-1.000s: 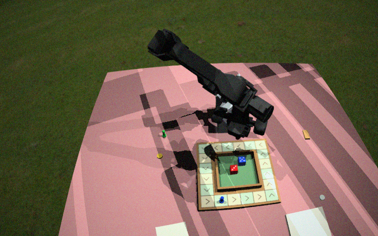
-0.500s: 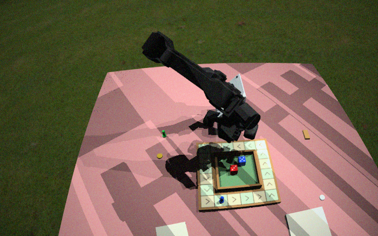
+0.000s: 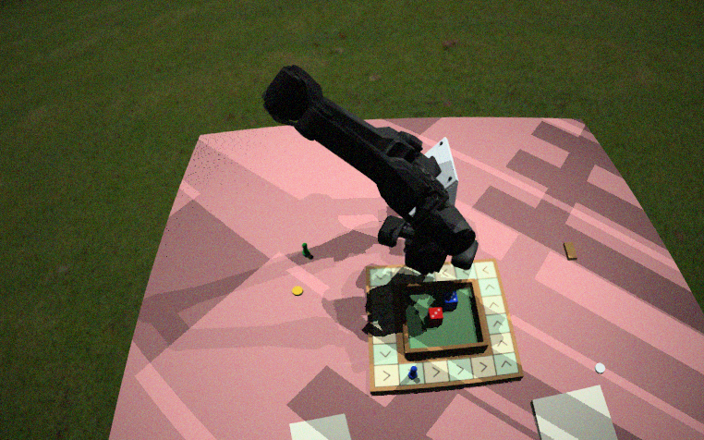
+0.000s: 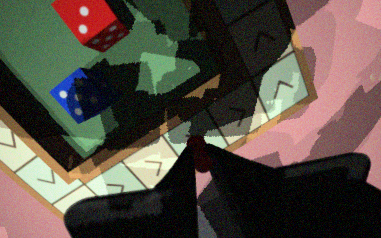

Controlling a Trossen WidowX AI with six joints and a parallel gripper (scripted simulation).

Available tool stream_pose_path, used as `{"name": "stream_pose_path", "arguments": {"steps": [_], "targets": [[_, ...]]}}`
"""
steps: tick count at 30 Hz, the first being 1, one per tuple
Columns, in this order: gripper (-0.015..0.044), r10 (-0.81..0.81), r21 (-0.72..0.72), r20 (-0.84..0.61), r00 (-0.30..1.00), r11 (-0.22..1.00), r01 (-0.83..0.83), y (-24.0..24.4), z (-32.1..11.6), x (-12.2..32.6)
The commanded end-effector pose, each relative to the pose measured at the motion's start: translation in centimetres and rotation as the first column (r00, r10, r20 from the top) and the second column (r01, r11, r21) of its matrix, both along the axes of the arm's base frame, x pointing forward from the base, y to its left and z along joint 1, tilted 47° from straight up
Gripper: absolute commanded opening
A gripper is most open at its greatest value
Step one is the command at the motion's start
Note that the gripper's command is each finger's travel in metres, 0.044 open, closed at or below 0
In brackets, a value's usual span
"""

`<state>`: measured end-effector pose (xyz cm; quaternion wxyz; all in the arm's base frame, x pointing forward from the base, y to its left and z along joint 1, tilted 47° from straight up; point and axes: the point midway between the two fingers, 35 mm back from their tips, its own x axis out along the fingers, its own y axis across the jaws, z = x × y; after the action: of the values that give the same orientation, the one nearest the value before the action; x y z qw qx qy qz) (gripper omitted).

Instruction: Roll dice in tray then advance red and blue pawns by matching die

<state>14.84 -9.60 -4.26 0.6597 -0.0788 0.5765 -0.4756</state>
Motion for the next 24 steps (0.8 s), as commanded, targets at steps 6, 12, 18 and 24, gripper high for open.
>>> {"name": "stream_pose_path", "arguments": {"steps": [6,12,18,24], "targets": [[0.0,0.005,-0.008,-0.016,1.0,1.0,-0.005,-1.04,-0.92,-0.46],[0.0131,-0.001,-0.001,-0.001,1.0,1.0,0.001,-0.77,-0.69,-0.17],[0.0289,-0.001,-0.001,-0.001,1.0,1.0,0.001,-0.77,-0.69,-0.17],[0.044,0.001,0.001,-0.002,1.0,1.0,-0.001,-0.32,-0.36,-0.04]]}}
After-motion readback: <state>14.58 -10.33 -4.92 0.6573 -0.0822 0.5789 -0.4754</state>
